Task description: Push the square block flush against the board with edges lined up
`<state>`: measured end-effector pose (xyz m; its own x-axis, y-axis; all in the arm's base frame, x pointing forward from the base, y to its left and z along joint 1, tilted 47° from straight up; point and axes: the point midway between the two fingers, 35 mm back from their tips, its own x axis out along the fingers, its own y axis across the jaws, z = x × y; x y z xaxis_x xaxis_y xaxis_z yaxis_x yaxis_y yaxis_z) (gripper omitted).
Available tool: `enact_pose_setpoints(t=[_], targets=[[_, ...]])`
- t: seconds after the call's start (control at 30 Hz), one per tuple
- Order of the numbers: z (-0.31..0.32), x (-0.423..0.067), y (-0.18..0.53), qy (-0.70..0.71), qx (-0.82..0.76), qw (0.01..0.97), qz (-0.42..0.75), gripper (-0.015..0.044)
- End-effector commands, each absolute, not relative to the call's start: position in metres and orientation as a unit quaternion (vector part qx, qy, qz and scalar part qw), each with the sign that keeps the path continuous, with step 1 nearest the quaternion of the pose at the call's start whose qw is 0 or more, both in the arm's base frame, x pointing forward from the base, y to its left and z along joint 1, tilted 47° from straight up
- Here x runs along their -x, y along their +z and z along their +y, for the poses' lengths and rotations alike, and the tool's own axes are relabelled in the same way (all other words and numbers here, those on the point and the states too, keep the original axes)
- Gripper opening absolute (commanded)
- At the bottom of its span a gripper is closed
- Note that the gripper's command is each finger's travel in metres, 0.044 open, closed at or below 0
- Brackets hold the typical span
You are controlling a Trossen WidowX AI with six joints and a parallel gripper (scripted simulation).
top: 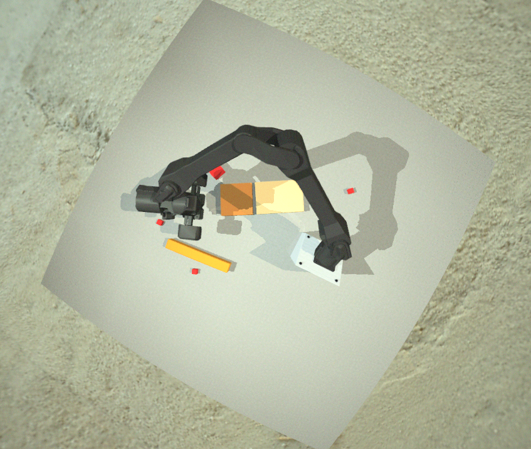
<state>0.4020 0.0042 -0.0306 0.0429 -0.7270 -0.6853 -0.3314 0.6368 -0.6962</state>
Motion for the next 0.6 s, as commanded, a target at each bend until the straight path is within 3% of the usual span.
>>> enact_pose_setpoints(t=[0.0, 0.33, 0.57], targets=[[-0.01, -0.395, -0.02, -0.143, 0.411, 0.587, 0.683, 0.0], [-0.022, -0.387, -0.006, -0.118, 0.431, 0.569, 0.69, 0.0], [-0.063, -0.388, -0.043, -0.119, 0.432, 0.568, 0.69, 0.0]])
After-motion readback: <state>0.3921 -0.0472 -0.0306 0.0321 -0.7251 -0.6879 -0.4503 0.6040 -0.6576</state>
